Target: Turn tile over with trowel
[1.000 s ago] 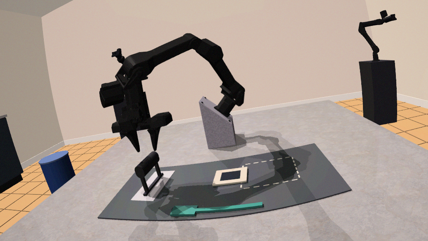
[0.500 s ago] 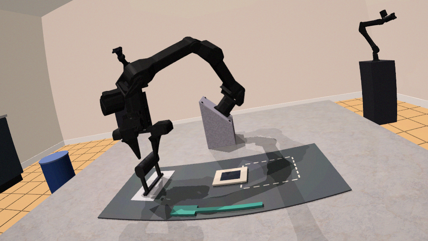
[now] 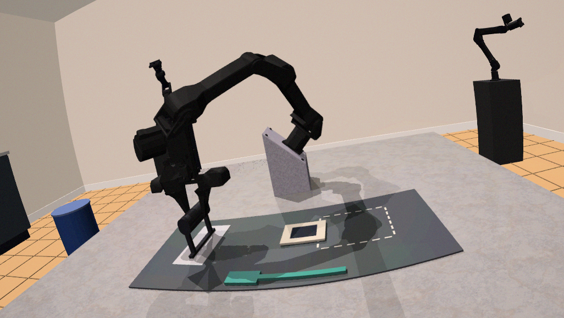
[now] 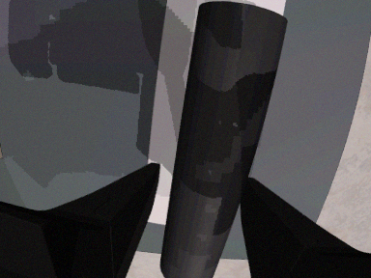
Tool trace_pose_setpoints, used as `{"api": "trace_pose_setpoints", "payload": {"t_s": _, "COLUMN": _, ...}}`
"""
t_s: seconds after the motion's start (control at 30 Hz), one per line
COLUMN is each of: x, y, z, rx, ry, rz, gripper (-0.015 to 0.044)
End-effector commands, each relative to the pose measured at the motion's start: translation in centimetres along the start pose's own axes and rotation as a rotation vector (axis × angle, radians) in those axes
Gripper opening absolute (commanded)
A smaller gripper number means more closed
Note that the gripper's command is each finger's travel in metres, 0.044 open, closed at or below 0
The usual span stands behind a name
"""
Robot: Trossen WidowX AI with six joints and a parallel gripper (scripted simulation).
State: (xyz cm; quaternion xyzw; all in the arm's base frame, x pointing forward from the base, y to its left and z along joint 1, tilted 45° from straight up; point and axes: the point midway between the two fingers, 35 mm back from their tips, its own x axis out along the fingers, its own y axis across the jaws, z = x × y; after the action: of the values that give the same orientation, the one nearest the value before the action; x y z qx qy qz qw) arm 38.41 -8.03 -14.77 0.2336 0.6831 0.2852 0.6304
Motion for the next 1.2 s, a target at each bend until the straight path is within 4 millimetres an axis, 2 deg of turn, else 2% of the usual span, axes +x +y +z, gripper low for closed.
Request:
{"api": "trace_pose_setpoints", "payload": {"t_s": 0.0, "x": 0.29, "y": 0.07, "z": -0.16, "rx": 0.008, "ry": 0.003, "rz": 0.006, "gripper": 0.0130}}
{"api": "trace_pose_setpoints", "payload": {"t_s": 0.7, "x": 0.29, "y": 0.07, "z": -0.16, "rx": 0.003, "ry": 0.003, "rz": 0.006, "gripper": 0.0130}}
{"api": "trace_pose_setpoints", "payload": {"t_s": 1.17, "x": 0.29, "y": 0.07, "z": -0.16, "rx": -0.397, "ry": 0.002, "rz": 0.007, "gripper": 0.0130}}
